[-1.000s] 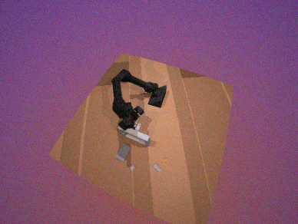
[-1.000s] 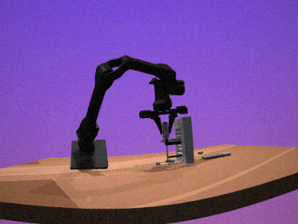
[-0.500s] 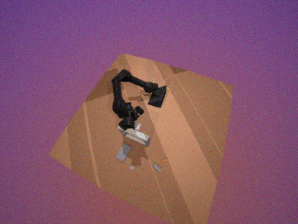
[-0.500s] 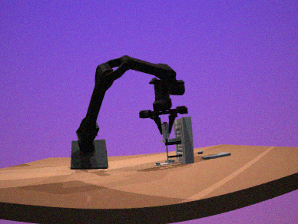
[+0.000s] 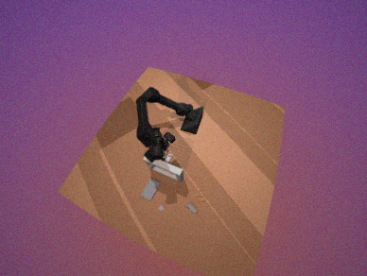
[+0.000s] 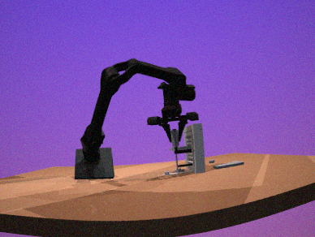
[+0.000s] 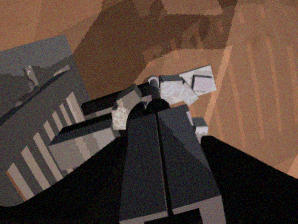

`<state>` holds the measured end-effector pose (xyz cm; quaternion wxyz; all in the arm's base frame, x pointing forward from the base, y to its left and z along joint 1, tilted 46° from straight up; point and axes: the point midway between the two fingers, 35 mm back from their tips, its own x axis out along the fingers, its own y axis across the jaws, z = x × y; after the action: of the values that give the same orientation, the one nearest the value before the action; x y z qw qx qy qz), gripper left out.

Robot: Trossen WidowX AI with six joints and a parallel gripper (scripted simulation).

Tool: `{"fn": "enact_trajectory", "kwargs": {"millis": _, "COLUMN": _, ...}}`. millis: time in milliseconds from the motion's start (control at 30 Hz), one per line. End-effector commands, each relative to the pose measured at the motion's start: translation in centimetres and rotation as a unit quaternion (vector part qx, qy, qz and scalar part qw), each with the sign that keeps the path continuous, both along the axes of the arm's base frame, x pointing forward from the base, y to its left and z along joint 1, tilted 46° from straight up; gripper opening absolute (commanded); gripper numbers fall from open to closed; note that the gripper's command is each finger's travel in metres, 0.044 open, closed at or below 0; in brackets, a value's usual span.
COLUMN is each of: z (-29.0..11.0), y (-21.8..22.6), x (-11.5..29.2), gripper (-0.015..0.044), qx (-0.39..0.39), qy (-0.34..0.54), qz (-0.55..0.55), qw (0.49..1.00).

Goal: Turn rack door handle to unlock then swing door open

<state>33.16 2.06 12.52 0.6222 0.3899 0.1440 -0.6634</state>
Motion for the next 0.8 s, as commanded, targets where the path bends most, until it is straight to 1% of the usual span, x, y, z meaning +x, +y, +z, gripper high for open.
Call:
{"fn": "enact_trajectory", "kwargs": {"millis": 0, "z": -0.12, "y": -0.1, "x": 0.17, "gripper": 0.0132, "qx": 0.004, "qy": -0.009, "qz": -0.008, "qw": 1.0}}
{"fn": "enact_trajectory", "kwargs": {"millis": 200, "z": -0.12, "y": -0.1, "x": 0.17, "gripper": 0.0289, "qx": 0.004, "qy": -0.009, "qz": -0.008, "qw": 1.0}}
{"fn": "enact_trajectory", "kwargs": {"millis": 233, "z": -0.12, "y": -0.1, "x": 0.17, "gripper": 0.0299, "qx": 0.004, "qy": -0.009, "qz": -0.008, "qw": 1.0}}
{"fn": "enact_trajectory", "kwargs": {"millis": 300, "z": -0.12, "y": -0.1, "x": 0.17, "gripper": 0.0299, "qx": 0.002, "qy": 0.002, "qz": 0.003, "qw": 1.0}}
{"fn": "enact_trajectory", "kwargs": {"millis": 500, "z": -0.12, "y": -0.09, "x": 0.17, "gripper": 0.0299, "qx": -0.009, "qy": 0.104, "qz": 0.104, "qw": 0.989}}
{"fn": "enact_trajectory", "kwargs": {"millis": 767, "z": -0.12, "y": -0.08, "x": 0.17, "gripper": 0.0299, "qx": -0.024, "qy": 0.241, "qz": 0.238, "qw": 0.941}}
